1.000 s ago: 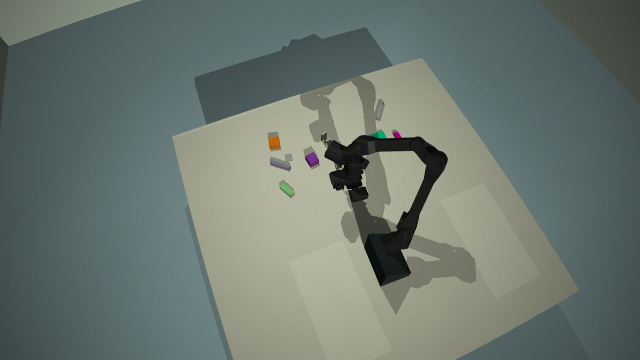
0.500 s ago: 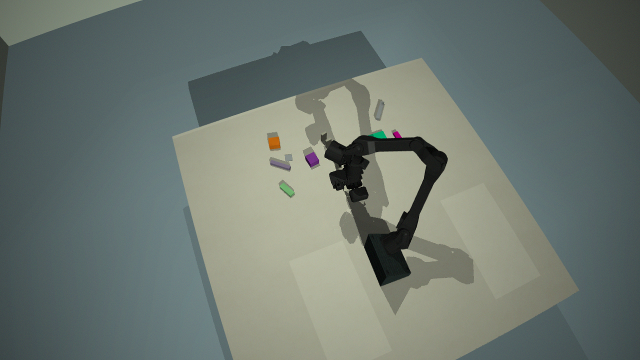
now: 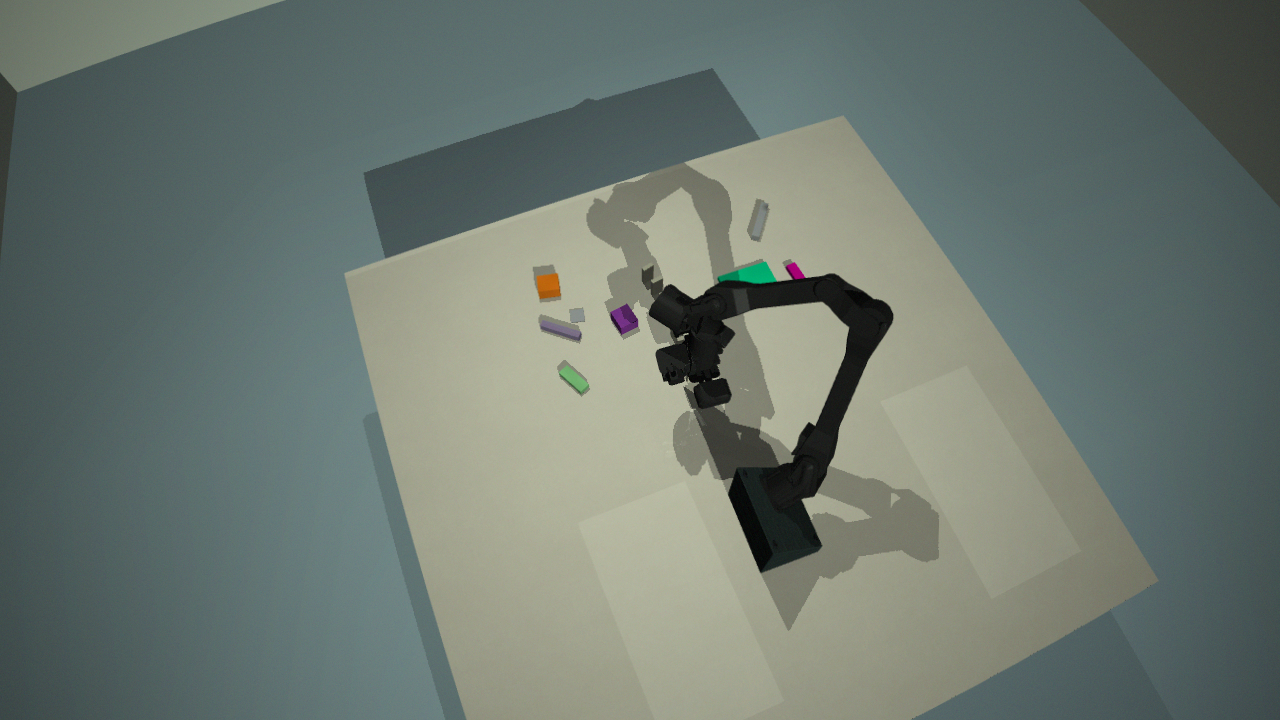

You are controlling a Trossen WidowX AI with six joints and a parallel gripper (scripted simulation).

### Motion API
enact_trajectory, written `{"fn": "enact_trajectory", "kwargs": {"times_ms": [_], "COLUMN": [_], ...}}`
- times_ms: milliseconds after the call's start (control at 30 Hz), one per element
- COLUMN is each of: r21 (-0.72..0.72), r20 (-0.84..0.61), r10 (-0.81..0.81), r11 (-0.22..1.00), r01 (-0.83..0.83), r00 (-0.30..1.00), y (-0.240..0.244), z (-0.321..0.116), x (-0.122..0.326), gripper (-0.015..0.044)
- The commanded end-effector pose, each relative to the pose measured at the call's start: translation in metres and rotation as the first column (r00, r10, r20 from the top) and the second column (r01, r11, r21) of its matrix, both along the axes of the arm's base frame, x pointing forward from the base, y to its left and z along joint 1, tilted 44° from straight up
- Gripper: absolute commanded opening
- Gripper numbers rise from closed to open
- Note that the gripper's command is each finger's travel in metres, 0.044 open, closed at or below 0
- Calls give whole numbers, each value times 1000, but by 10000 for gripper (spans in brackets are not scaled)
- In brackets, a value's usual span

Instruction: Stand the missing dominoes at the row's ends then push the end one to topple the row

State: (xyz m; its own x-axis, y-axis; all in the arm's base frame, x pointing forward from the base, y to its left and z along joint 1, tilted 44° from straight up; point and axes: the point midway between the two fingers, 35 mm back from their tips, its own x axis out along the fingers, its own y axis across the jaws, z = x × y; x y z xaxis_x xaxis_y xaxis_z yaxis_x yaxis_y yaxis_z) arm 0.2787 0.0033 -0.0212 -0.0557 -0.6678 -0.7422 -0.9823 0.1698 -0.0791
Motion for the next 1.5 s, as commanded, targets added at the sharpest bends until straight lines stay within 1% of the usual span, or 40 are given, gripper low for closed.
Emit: {"fn": "enact_trajectory", "kwargs": {"times_ms": [0,233,1033,1067,1167,1300,1467], "r21": [-19,-19,-19,-14,-10,-16,-17], "r20": [-28,-28,-25,-23,-14,-23,-25], "r10": [-8,-8,-8,-1,42,0,-8], "r11": [1000,1000,1000,1000,999,1000,1000], "r01": [8,8,7,1,-42,0,8], "r00": [1000,1000,1000,1000,999,1000,1000], "y": [-36,-36,-43,-39,-20,-8,-6], "z": [-33,-33,-30,-29,-7,12,15], "x": [-13,-12,26,20,30,45,47], "gripper": [0,0,0,0,0,0,0]}}
